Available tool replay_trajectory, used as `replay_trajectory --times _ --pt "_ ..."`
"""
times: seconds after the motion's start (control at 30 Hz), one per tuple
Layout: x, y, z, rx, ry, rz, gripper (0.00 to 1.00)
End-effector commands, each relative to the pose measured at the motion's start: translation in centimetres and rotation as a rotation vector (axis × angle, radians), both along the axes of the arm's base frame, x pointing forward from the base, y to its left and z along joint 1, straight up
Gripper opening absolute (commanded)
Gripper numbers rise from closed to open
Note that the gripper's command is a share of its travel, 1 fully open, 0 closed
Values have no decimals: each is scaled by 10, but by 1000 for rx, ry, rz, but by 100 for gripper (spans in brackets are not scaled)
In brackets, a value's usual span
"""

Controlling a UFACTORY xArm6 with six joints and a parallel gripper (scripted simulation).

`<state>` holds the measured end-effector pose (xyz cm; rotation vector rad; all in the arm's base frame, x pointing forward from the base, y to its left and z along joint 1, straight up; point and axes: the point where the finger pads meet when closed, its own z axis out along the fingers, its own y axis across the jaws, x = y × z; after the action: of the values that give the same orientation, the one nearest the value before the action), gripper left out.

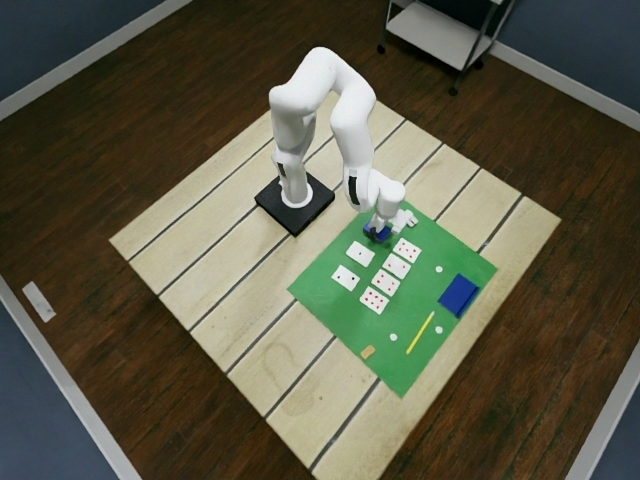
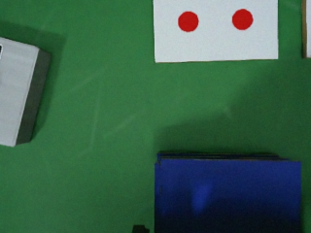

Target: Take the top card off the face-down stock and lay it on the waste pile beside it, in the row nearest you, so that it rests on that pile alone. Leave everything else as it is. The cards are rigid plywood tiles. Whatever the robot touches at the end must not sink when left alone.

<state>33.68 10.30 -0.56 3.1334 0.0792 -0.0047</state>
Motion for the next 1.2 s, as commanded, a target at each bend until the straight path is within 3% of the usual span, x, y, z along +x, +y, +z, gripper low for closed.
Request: replay_trajectory --times 0.0,0.87,0.9,1.17 --pt "1 0 1 1 -3 0 87" --pt "1 0 -2 1 -3 0 87" --pt "1 0 -2 1 -3 0 75" --pt "1 0 -2 1 -3 0 75"
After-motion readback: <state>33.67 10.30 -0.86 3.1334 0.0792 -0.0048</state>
